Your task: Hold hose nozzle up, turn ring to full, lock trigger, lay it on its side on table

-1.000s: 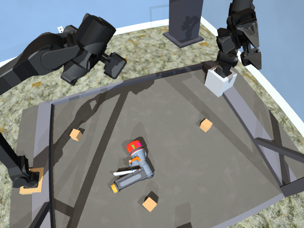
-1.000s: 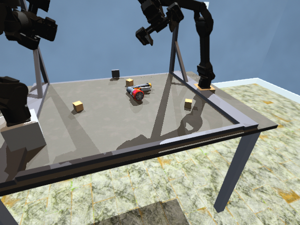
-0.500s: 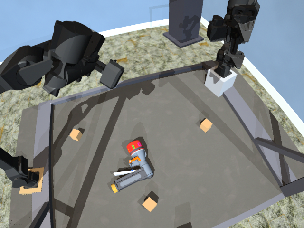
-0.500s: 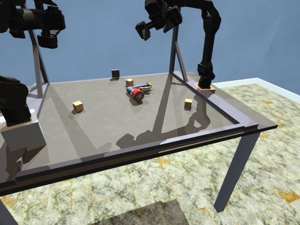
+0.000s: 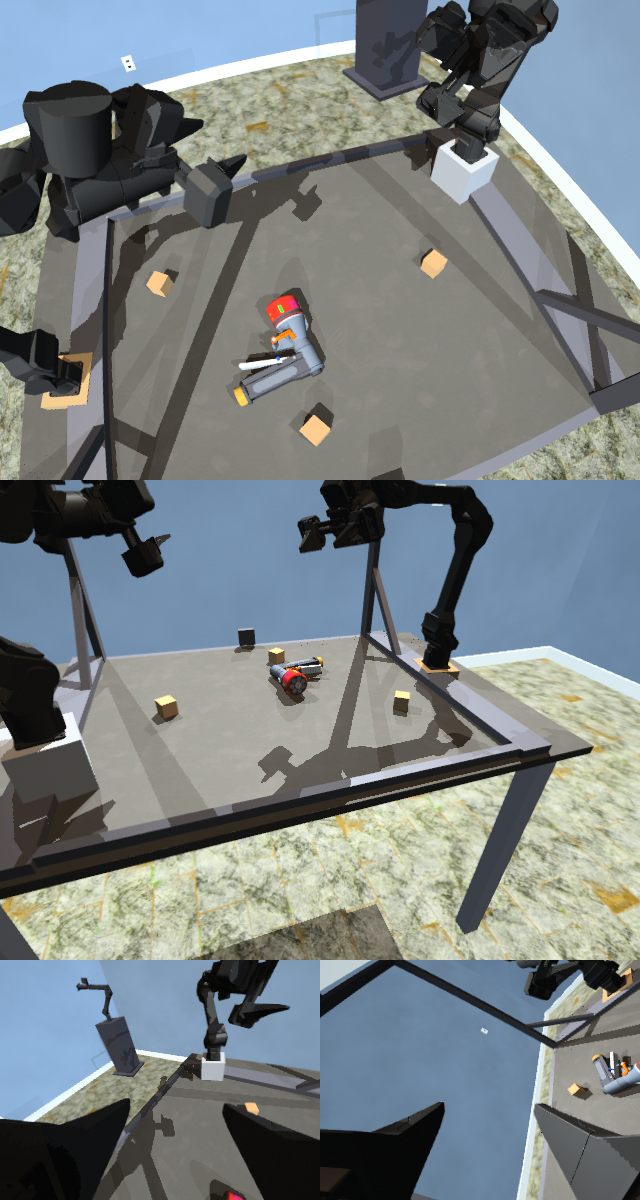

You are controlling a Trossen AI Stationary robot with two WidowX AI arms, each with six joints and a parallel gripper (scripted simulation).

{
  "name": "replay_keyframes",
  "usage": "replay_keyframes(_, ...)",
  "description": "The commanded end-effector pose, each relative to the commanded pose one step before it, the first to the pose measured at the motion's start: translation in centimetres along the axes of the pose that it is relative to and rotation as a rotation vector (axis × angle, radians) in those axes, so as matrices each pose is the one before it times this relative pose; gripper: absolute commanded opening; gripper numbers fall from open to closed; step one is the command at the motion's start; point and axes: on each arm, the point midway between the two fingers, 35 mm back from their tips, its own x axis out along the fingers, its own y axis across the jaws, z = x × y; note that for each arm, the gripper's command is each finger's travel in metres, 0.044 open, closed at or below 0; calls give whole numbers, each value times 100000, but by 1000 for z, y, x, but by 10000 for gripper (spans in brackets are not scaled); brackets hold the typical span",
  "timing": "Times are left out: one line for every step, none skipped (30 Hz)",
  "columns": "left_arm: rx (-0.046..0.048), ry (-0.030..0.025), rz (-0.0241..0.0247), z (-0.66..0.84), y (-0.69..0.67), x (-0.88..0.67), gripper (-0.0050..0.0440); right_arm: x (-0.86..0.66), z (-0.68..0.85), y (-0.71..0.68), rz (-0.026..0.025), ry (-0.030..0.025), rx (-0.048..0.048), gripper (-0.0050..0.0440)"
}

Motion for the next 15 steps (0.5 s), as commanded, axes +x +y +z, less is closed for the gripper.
replay_keyframes(-2459,-8163,-10131,-211,-1177,-1765,399,441,2143,412,-1235,-8159,-15842,400)
replay_keyframes(-493,-1471,-2353,-85,-327,-352,399,107,387,-171,-894,-1604,-3825,400)
replay_keyframes(-473,-1480,-2354,-86,-330,-354,399,108,380,-186,-954,-1570,-3825,400)
replay_keyframes(-739,-1556,-2403,-74,-346,-356,399,107,367,-171,-867,-1533,-3863,400)
replay_keyframes(-432,-1490,-2361,-90,-338,-357,399,112,363,-216,-1069,-1494,-3825,400)
replay_keyframes(-412,-1497,-2362,-92,-342,-359,399,113,354,-231,-1124,-1453,-3825,400)
replay_keyframes(-613,-1550,-2377,-90,-342,-357,399,118,349,-228,-1087,-1452,-3853,400)
replay_keyframes(-372,-1507,-2367,-96,-350,-362,399,117,334,-259,-1229,-1364,-3826,400)
replay_keyframes(-351,-1514,-2368,-97,-354,-364,399,118,323,-272,-1280,-1317,-3825,400)
replay_keyframes(-495,-1520,-2394,-107,-364,-352,399,125,304,-281,-1272,-1286,-3842,400)
replay_keyframes(-310,-1524,-2371,-100,-362,-368,399,122,300,-297,-1375,-1218,-3825,400)
replay_keyframes(-290,-1530,-2372,-102,-366,-369,399,123,287,-309,-1419,-1165,-3825,400)
replay_keyframes(0,0,0,0,0,0,399,0,0,0,0,0,0,400)
replay_keyframes(0,0,0,0,0,0,399,0,0,0,0,0,0,400)
replay_keyframes(-270,-1536,-2372,-103,-371,-371,399,125,275,-321,-1462,-1112,-3825,400)
